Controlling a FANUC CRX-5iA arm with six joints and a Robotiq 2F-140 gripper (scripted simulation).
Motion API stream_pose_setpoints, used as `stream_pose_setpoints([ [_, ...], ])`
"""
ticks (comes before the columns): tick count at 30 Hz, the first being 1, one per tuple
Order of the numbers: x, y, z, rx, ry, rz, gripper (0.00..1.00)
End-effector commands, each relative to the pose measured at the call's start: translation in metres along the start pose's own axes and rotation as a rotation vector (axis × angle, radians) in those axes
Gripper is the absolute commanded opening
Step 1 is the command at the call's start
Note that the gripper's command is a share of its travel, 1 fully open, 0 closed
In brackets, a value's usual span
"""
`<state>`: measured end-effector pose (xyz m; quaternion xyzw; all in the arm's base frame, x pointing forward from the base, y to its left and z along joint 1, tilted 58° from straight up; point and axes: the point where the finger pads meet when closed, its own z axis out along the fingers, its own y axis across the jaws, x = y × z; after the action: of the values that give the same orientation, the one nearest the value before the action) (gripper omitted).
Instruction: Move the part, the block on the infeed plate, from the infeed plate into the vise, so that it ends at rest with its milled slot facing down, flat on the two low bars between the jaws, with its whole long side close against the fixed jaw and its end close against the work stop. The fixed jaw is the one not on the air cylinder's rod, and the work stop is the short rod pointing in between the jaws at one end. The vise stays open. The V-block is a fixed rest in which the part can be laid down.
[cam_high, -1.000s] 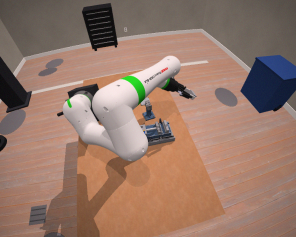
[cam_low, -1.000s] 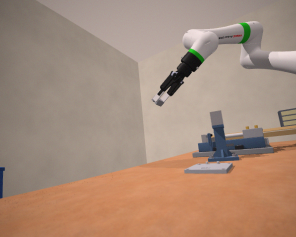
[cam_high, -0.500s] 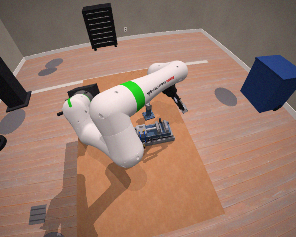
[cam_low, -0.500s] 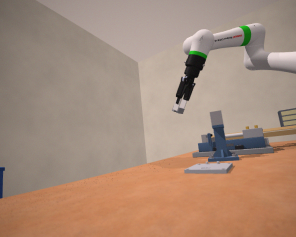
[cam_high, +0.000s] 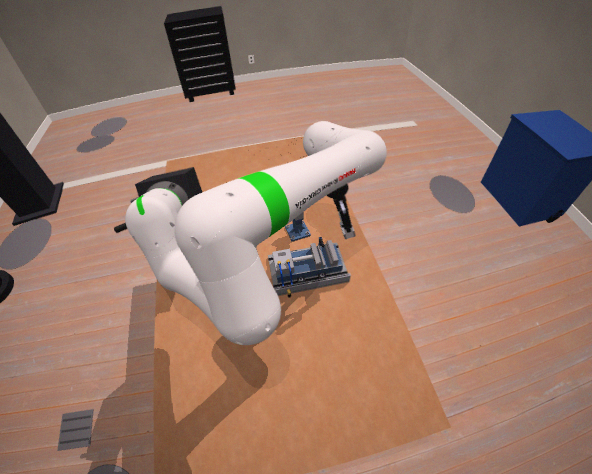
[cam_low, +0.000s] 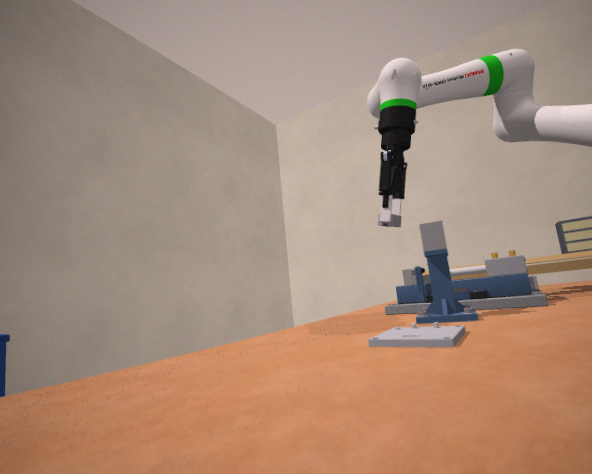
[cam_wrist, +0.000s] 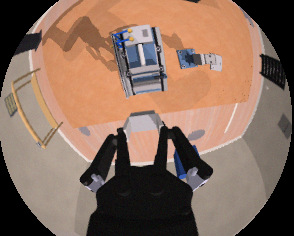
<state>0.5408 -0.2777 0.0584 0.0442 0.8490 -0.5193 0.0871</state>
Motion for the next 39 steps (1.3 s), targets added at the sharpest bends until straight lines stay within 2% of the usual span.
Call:
stream_pose_setpoints([
  [1,0.012,-0.003,-0.003,-0.004,0.046,-0.004,0.0],
  [7,0.032,-0.005,-0.01,-0.019,0.126,-0.013,0.0],
  [14,0.049,-0.006,-0.018,-0.037,0.191,-0.023,0.0],
  [27,0.062,-0.006,-0.026,-0.054,0.244,-0.033,0.0],
  [39,0.064,-0.006,-0.027,-0.058,0.255,-0.035,0.0],
])
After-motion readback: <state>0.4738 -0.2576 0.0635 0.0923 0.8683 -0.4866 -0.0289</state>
